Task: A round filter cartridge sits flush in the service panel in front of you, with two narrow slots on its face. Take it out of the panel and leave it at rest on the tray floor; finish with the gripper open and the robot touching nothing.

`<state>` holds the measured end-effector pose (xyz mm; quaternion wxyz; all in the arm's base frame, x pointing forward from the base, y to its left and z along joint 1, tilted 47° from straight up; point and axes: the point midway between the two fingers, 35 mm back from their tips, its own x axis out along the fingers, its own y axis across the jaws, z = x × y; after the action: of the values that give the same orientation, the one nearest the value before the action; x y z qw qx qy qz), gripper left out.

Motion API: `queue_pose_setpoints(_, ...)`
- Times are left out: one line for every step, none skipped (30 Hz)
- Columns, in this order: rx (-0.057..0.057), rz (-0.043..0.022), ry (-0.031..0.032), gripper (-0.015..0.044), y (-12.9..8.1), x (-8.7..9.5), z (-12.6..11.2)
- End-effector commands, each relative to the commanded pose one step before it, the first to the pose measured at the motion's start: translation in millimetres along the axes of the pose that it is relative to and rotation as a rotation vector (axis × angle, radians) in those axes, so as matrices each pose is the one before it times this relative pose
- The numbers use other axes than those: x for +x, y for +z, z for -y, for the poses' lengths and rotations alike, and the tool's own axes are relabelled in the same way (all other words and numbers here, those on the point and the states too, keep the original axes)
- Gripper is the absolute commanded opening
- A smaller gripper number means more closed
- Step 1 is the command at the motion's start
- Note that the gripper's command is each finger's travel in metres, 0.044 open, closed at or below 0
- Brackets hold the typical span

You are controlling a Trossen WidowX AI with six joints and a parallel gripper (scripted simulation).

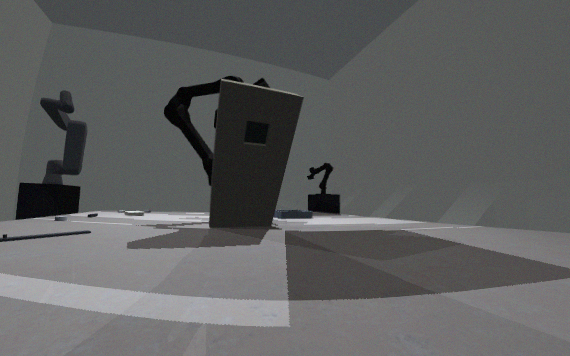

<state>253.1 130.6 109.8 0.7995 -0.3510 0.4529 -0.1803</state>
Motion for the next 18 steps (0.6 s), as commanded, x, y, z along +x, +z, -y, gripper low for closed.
queue_pose_setpoints(0.006,0.00264,0.00563,0.0,2.23,-22.03,-1.78)
queue_pose_setpoints(-0.0001,-0.00011,-0.00045,0.0,0.08,-5.17,0.03)
queue_pose_setpoints(0.0,-0.00003,-0.00071,0.0,0.02,-5.2,0.13)
queue_pose_setpoints(0.0,0.00006,-0.00096,0.0,-0.05,-5.21,0.22)
queue_pose_setpoints(0.0001,0.00016,-0.00121,0.0,-0.11,-5.23,0.32)
queue_pose_setpoints(0.0001,0.00027,-0.00146,0.0,-0.16,-5.24,0.42)
queue_pose_setpoints(0.0002,0.00038,-0.0017,0.0,-0.22,-5.25,0.52)
queue_pose_setpoints(0.0002,0.0004,-0.00156,0.0,-0.22,-4.27,0.5)
queue_pose_setpoints(0.0001,0.00028,-0.00101,0.0,-0.15,-2.57,0.33)
queue_pose_setpoints(0.0,0.00001,0.00006,0.0,0.11,0.09,-0.86)
queue_pose_setpoints(0.0001,0.00004,0.00017,0.0,0.32,0.27,-2.59)
queue_pose_setpoints(0.0002,0.00006,0.00027,0.0,0.48,0.47,-4.33)
queue_pose_setpoints(0.0002,0.00008,0.00031,0.0,0.51,0.6,-5.27)
queue_pose_setpoints(0.0002,0.00008,0.0003,0.0,0.43,0.64,-5.29)
queue_pose_setpoints(0.0002,0.00008,0.00028,0.0,0.35,0.68,-5.3)
queue_pose_setpoints(0.0002,0.00008,0.00027,0.0,0.27,0.72,-5.31)
queue_pose_setpoints(0.0002,0.00009,0.00025,0.0,0.19,0.76,-5.33)
queue_pose_setpoints(0.0002,0.00009,0.00024,0.0,0.11,0.79,-5.34)
